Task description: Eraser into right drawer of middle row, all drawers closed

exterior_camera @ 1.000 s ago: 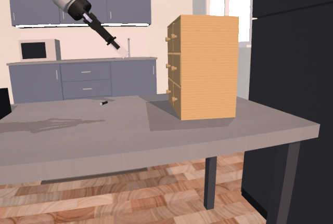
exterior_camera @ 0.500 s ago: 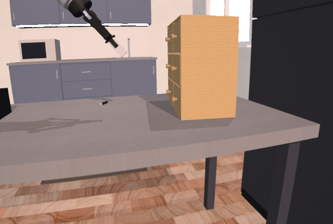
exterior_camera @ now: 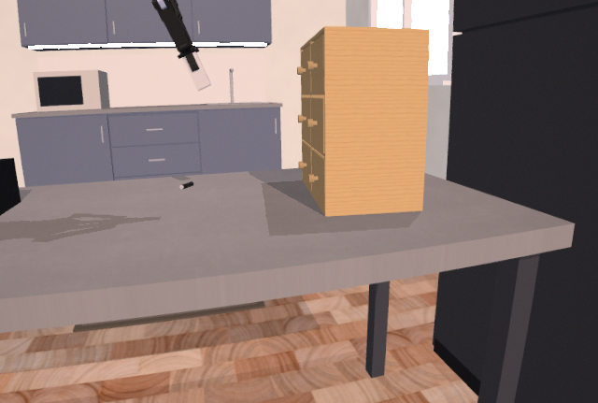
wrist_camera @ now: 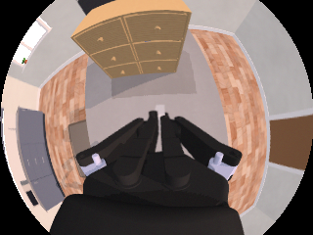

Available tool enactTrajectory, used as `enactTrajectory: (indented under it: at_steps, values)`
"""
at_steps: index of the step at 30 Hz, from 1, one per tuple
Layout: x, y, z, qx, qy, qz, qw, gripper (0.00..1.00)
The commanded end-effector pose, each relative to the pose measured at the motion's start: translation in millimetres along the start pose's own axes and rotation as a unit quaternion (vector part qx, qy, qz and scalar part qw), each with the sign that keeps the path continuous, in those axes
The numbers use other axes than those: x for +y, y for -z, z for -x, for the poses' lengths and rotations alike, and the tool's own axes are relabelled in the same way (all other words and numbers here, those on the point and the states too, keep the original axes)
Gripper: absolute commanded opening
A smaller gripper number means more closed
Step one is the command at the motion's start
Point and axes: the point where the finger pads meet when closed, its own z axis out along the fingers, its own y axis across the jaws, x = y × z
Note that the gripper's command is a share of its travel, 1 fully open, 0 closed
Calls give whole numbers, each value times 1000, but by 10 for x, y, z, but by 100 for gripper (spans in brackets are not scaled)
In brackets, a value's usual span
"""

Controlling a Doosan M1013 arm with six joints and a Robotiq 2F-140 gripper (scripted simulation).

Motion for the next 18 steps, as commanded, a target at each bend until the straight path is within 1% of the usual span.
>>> enactTrajectory:
  at_steps: [1,6,11,15,18]
  values:
    - [62,35,21,-42,4,-22,999,0]
    - [67,137,64,-89,5,-22,996,0]
    - [71,222,99,-128,6,-21,991,0]
    - [74,276,121,-153,7,-21,988,0]
    - [74,287,126,-158,7,-21,987,0]
